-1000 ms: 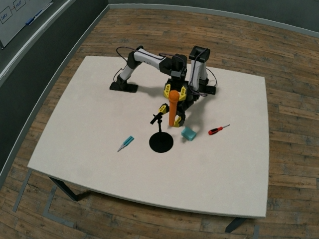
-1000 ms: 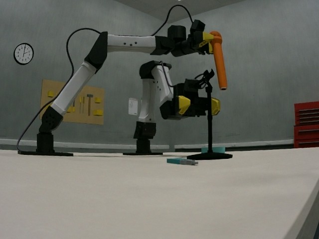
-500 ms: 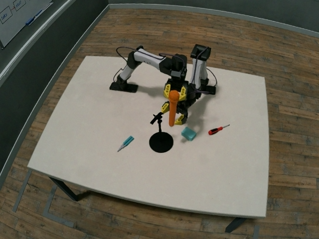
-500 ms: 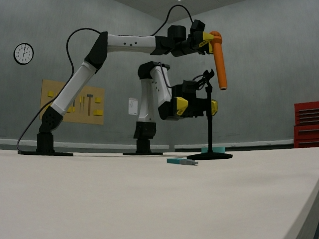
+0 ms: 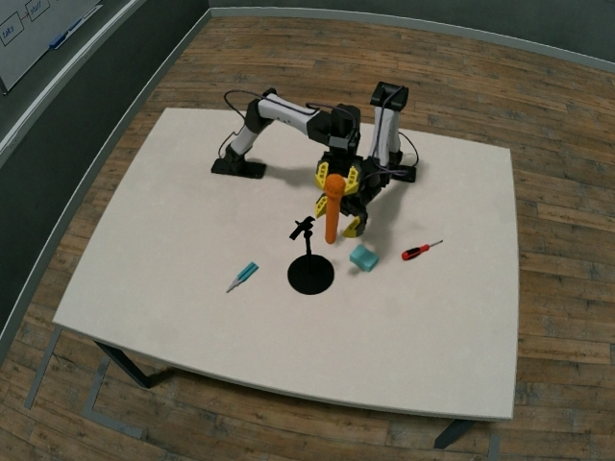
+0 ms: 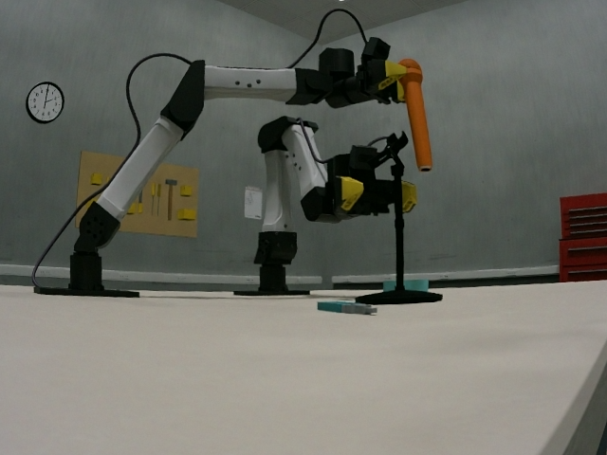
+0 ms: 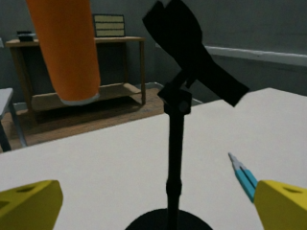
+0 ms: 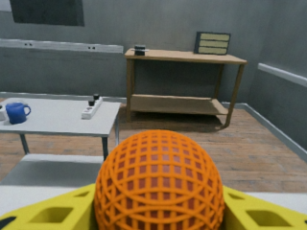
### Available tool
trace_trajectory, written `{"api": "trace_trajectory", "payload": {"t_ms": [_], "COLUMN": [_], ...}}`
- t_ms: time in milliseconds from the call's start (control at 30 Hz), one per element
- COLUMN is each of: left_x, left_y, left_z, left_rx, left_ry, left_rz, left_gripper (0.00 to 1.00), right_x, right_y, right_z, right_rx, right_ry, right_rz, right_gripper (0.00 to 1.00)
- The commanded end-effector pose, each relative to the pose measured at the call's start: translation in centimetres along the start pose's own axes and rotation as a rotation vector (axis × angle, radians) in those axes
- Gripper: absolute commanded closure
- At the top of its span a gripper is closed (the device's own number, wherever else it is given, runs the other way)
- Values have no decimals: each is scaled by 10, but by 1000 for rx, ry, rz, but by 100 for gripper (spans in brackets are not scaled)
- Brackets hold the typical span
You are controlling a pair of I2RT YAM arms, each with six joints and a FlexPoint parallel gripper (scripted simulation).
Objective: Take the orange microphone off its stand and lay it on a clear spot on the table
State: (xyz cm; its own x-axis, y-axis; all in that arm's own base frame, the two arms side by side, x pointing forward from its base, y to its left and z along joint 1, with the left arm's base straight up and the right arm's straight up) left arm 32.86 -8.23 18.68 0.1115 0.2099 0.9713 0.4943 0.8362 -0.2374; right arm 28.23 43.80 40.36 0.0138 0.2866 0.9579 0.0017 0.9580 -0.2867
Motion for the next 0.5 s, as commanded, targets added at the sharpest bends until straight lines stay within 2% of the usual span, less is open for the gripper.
{"api": "trace_trajectory", "payload": {"t_ms": [0,33,100,267,467], "left_x": [17,19,25,54,68], "left_y": [6,4,9,13,12], "left_z": [-6,-8,-8,-9,-9], "left_rx": [50,52,88,137,147], "left_ry": [-8,2,19,-19,-36], "left_rz": [3,5,12,6,2], "left_gripper": [2,2,2,2,2], "right_x": [39,31,41,44,46], "right_y": [-35,-27,-40,-43,-48], "right_z": [8,5,5,7,5], "right_rx": [-31,-31,-45,-50,-66], "right_ry": [-51,-43,-52,-59,-61], "right_rz": [-129,-103,-132,-159,-176], "right_gripper": [100,100,100,100,100]}}
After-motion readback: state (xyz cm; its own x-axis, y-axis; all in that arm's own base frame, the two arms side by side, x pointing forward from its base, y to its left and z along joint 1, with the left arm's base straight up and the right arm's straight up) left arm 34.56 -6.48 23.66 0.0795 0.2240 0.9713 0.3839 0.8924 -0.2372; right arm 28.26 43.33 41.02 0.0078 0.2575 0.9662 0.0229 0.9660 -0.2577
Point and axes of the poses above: on each arm, the point where the finger pads meet when closed, its own z axis back along the fingers, its own y axis across the jaws, x = y × z, the point moved 9 cm from there along z, back along the fingers, and after that the axes turned 14 degrees about z, right-handed, at the moved point
